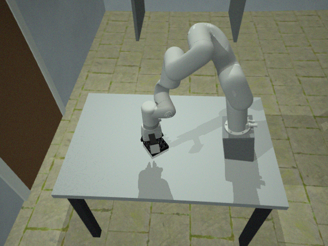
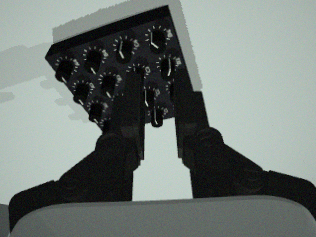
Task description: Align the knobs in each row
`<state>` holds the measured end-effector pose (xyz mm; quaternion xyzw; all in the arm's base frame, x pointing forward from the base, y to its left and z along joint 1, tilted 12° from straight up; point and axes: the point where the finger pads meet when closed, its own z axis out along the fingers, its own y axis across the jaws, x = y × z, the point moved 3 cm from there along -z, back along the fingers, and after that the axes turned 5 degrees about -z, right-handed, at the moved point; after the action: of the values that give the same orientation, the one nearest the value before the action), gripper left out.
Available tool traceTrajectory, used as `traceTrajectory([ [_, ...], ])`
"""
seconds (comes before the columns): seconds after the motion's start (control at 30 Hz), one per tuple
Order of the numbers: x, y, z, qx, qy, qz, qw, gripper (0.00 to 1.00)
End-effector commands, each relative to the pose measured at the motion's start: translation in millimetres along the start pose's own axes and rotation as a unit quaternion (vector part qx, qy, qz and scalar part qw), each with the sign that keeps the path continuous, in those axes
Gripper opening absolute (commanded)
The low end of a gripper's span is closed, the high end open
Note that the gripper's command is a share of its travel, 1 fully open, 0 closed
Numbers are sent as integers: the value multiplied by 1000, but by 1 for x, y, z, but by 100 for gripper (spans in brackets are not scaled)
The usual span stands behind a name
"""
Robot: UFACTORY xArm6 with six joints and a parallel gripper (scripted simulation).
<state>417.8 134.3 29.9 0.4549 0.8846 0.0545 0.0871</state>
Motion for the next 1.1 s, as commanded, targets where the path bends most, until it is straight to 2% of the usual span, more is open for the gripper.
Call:
traceTrajectory([
  [0.0, 0, 1, 0, -2, 0, 0, 1000, 19],
  [1.07, -1, 2, 31, -1, 1, 0, 1000, 19],
])
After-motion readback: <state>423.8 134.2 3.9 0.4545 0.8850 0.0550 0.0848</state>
